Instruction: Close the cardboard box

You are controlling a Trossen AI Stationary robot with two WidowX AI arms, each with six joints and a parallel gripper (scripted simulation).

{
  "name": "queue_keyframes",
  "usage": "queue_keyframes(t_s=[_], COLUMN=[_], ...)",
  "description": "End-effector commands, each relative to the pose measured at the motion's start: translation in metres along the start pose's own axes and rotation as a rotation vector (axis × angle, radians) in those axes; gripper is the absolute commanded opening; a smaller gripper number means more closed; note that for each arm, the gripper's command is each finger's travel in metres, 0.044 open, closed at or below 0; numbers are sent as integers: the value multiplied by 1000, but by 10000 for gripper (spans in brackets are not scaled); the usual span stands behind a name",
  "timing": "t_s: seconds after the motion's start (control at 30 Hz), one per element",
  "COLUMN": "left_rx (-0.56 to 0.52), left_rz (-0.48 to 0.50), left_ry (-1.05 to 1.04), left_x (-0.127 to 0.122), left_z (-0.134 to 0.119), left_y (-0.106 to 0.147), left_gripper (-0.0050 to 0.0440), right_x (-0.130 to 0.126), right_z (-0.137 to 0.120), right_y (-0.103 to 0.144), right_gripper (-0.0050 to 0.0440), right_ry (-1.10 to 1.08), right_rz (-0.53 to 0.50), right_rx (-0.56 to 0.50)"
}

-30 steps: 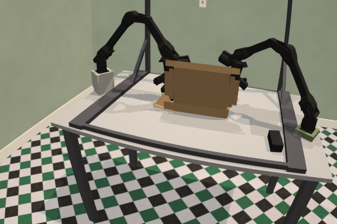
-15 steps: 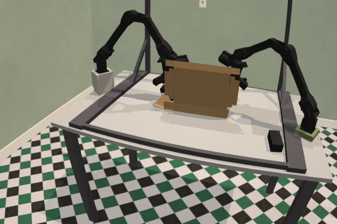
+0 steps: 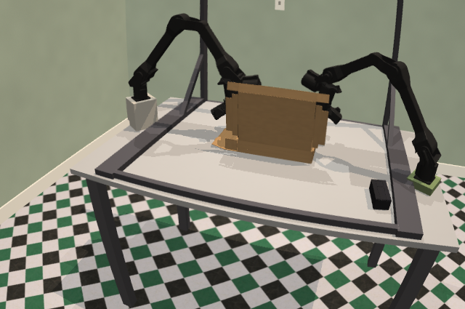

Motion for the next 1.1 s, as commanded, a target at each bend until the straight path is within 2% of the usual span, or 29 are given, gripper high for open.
queue_keyframes(t_s=[0.0,0.13,0.2,0.27,0.7,0.77,0.97,1.07], left_rx=[30,30,30,30,30,30,30,30], left_rz=[15,15,15,15,15,15,15,15], left_ry=[0,0,0,1,1,1,1,1], left_x=[1,1,1,1,1,1,1,1], left_z=[-6,-6,-6,-6,-6,-6,-6,-6], left_y=[11,11,11,11,11,11,11,11], left_gripper=[0,0,0,0,0,0,0,0], right_x=[5,5,5,5,3,3,2,2], right_z=[-12,-12,-12,-13,-15,-15,-17,-17], right_y=[16,17,17,19,24,24,27,28], right_gripper=[167,140,140,127,40,40,0,0], right_ry=[216,448,448,628,1389,1389,1803,1979], right_rz=[11,9,9,5,-19,-19,-38,-47], right_rx=[35,26,26,20,5,5,6,9])
Point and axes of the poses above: on each arm, the point midway between the two fingers, 35 mm back from their tips, its own y axis back along the fingers, its own x axis across the jaws, z = x × y, the point moved 5 cm from there along y, back along the fingers, and after that the axes turned 6 degrees about -y, right-handed, at the moved point
